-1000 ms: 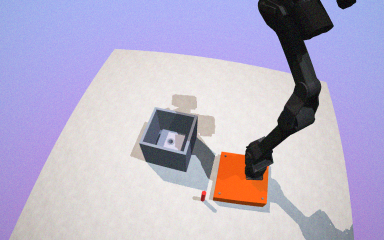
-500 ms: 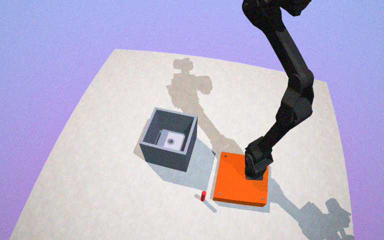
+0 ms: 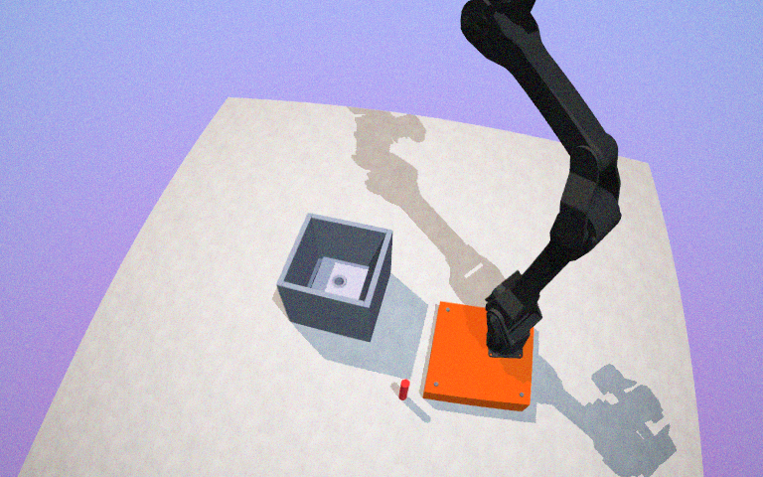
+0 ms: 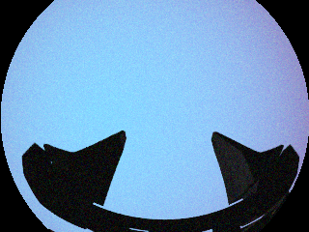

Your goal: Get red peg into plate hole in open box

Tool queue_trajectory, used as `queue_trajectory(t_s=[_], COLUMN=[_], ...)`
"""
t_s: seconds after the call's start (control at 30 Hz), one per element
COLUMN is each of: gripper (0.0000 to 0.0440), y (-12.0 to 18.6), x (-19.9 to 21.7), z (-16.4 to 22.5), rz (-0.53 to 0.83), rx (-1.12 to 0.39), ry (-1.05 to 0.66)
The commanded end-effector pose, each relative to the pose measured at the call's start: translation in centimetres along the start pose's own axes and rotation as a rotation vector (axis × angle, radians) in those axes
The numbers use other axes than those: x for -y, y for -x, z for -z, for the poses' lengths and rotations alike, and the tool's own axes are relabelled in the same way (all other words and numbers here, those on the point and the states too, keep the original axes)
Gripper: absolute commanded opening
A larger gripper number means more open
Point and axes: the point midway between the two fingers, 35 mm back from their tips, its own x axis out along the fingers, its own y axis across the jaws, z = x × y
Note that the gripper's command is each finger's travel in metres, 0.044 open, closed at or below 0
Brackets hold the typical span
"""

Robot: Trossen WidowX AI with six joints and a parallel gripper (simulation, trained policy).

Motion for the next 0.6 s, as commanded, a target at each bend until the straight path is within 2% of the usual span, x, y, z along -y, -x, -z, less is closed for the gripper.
queue_trajectory(t_s=[0.0, 0.57], gripper=[0.0440, 0.0440], y=[0.7, 6.3], x=[2.6, 11.0], z=[1.4, 7.0], rz=[0.109, 0.523], rx=[-0.045, -0.216], ry=[-0.032, -0.159])
